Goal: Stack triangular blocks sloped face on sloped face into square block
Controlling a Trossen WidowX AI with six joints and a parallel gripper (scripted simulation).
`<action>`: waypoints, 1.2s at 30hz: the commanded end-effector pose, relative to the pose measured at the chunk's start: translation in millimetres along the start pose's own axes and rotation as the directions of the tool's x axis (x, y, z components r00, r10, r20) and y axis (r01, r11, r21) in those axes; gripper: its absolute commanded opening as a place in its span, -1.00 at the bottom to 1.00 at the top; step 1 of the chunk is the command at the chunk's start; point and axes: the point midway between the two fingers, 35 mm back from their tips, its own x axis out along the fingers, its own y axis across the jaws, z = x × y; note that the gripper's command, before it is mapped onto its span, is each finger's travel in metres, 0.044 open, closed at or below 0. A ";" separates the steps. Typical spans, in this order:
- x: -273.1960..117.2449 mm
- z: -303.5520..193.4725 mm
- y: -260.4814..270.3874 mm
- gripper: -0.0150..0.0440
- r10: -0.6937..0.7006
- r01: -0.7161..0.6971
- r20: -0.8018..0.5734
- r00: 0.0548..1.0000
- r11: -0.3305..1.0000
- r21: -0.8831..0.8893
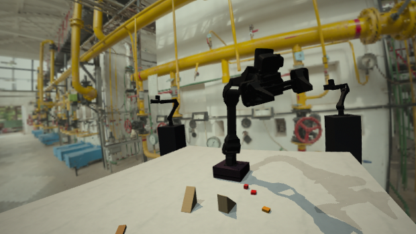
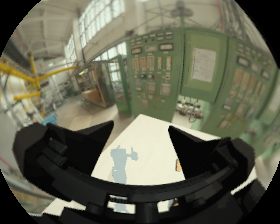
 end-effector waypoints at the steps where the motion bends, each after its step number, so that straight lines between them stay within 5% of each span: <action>1: 12.8 -38.3 -63.4 1.00 -0.132 0.122 -0.160 0.978 0.990 -0.069; 13: -25.9 -148.9 -232.6 1.00 -0.369 0.298 -0.611 0.700 0.929 -0.220; 24: -139.4 -248.3 -319.7 1.00 -0.214 0.305 -0.932 0.292 0.944 -0.122; 36: -146.3 -255.4 -322.6 1.00 -0.192 0.305 -0.944 0.270 0.946 -0.105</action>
